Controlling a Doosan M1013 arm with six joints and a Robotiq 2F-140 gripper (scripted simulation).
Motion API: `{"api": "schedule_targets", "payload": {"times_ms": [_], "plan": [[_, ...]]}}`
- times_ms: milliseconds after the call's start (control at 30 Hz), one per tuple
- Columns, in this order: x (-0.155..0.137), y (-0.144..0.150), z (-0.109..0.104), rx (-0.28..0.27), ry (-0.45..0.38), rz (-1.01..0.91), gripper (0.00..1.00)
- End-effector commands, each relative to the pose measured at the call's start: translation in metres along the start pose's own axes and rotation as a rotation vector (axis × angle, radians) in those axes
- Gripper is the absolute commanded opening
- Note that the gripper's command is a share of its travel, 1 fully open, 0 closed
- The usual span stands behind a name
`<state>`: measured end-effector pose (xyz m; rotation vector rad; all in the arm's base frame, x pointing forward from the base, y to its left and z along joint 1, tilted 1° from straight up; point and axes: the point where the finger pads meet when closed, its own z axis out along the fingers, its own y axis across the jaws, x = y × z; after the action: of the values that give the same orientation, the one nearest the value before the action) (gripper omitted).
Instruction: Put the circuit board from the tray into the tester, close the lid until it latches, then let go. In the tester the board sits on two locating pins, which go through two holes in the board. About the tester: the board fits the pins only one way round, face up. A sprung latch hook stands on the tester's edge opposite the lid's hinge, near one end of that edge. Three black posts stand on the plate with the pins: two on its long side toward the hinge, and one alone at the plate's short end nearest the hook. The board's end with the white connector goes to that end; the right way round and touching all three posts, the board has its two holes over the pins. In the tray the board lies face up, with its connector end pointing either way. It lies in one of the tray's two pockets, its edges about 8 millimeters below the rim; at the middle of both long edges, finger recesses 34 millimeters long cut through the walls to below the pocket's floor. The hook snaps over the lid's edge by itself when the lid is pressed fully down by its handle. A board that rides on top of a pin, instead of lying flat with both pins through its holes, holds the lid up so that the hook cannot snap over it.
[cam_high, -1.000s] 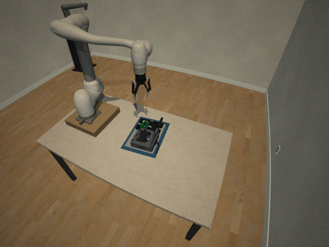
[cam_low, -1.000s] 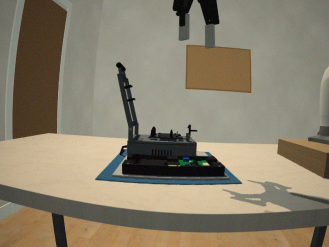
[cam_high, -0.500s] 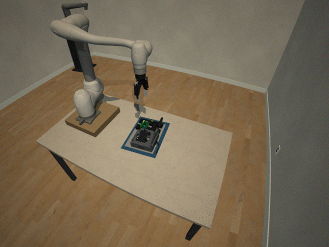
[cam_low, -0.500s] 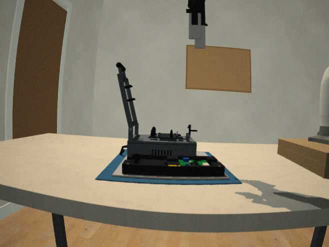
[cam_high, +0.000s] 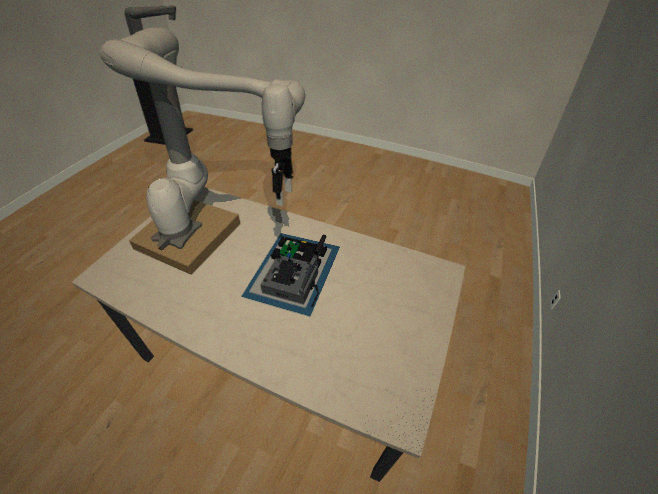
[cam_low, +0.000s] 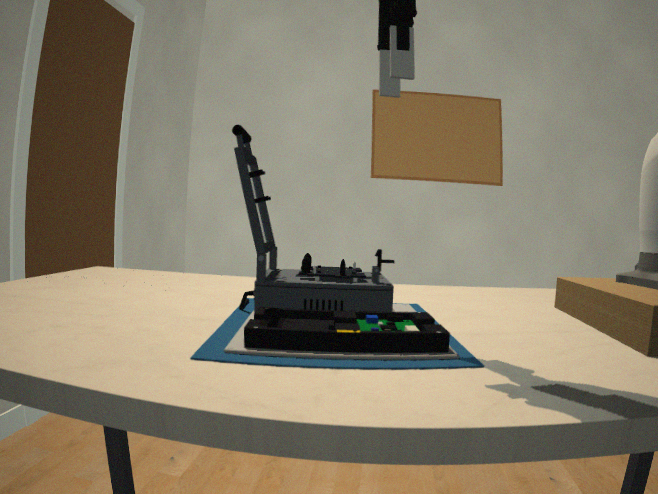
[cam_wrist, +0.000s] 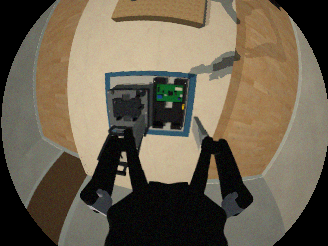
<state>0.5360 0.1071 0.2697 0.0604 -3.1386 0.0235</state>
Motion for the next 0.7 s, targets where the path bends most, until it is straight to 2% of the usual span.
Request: {"api": "schedule_targets", "payload": {"times_ms": [0,333,467,600,667], "plan": [[0.000,0.000,0.000,0.000,0.000,-0.004,0.58],[0.000,0.000,0.005,0.000,0.000,-0.004,0.58],[0.002,0.001,0.020,0.000,0.000,-0.004,0.58],[0.004,0.002,0.047,0.000,0.000,-0.004,0.58],[0.004,0.002,0.047,0.000,0.000,-0.004,0.58]]}}
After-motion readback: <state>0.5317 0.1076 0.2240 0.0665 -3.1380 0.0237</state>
